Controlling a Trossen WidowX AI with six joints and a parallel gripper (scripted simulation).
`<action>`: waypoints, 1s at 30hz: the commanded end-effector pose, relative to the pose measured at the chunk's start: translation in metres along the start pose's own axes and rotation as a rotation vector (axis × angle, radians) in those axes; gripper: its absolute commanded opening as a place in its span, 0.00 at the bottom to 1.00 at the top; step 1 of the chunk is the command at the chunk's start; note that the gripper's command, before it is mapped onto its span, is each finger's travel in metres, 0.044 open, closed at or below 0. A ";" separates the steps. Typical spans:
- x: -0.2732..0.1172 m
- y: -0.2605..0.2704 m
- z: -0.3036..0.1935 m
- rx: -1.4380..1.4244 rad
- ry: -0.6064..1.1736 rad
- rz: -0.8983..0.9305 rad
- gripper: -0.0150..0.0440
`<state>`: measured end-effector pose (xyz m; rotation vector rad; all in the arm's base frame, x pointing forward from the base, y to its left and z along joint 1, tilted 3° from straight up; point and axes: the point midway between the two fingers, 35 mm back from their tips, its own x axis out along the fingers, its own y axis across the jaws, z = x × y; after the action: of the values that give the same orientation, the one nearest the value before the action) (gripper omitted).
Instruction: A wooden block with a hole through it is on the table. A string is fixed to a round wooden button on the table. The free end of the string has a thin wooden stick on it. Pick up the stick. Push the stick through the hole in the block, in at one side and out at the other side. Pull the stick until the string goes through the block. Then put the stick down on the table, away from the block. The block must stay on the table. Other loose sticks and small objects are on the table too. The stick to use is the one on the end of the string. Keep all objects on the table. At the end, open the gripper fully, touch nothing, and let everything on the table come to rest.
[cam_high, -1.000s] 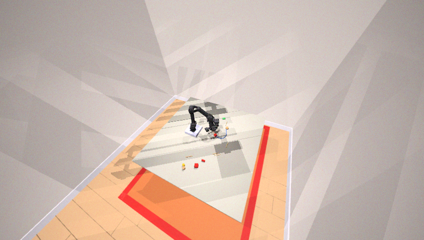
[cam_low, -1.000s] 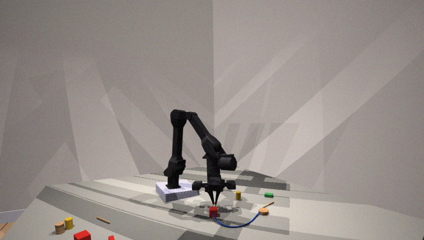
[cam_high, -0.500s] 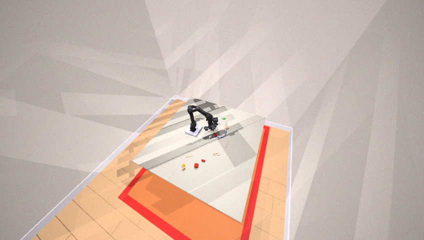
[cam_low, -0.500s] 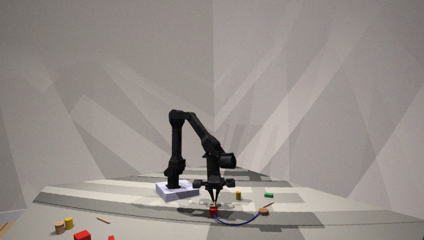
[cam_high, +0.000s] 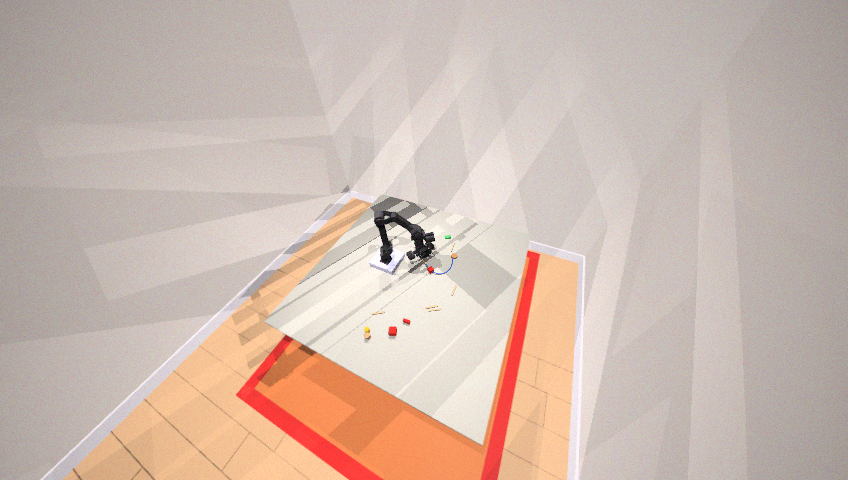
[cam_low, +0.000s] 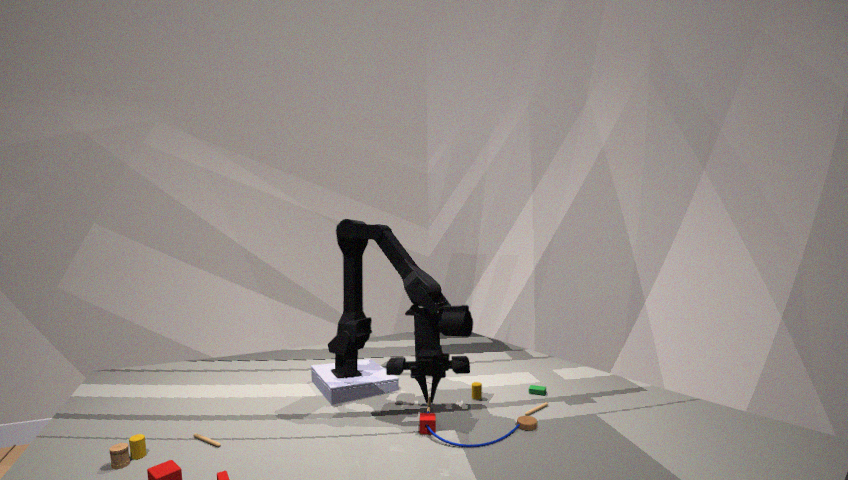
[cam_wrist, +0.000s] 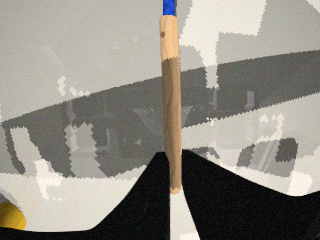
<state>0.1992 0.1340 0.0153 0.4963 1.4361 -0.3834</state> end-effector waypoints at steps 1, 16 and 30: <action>0.008 0.000 -0.008 -0.001 0.000 -0.026 0.25; -0.063 0.004 -0.001 -0.007 0.004 -0.020 0.61; -0.079 0.005 0.001 0.000 -0.001 -0.012 0.97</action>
<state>0.1935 0.1345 0.0860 0.4849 1.4414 -0.3957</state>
